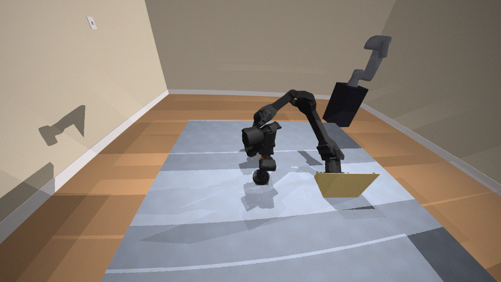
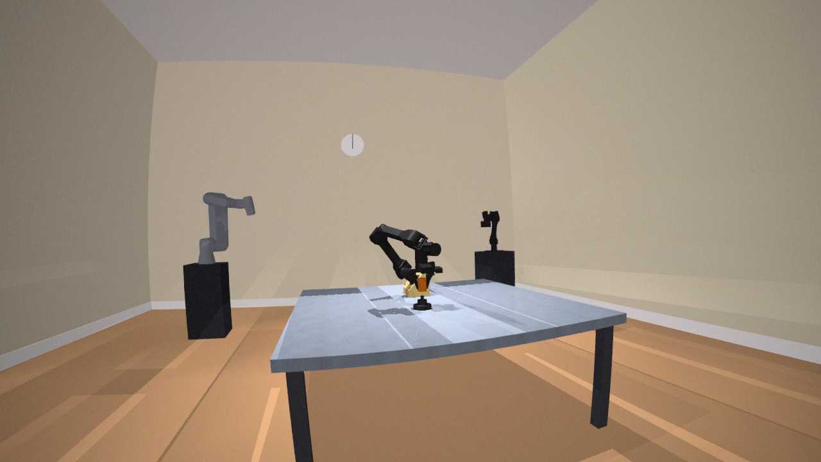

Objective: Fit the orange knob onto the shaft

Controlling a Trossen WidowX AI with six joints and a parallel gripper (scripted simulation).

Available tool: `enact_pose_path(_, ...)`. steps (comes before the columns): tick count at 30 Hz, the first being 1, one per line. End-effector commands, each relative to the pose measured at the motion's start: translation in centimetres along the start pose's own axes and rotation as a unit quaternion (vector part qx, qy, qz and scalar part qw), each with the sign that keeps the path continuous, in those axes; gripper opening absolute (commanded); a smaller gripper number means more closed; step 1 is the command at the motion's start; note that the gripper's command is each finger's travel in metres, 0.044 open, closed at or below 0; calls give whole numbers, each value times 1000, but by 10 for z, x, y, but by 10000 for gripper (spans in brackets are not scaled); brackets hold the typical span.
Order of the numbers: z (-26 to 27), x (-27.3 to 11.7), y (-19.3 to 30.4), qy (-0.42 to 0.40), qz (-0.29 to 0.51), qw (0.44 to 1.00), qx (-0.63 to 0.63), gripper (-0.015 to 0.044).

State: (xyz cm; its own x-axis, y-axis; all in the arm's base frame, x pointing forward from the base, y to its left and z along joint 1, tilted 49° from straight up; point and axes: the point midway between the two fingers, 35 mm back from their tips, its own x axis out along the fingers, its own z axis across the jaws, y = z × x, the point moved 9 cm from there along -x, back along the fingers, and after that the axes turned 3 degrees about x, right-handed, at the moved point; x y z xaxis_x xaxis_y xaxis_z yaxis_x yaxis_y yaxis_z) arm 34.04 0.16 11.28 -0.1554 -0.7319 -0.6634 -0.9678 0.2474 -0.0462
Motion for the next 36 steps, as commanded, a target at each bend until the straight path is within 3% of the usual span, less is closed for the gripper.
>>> enact_pose_path(1, -1, 1, -1, 1, -7, 1000, -3, 0)
enact_pose_path(9, -1, 22, 0, 1, -7, 1000, -2, 0)
enact_pose_path(36, -2, 18, 0, 1, -7, 1000, 0, 0)
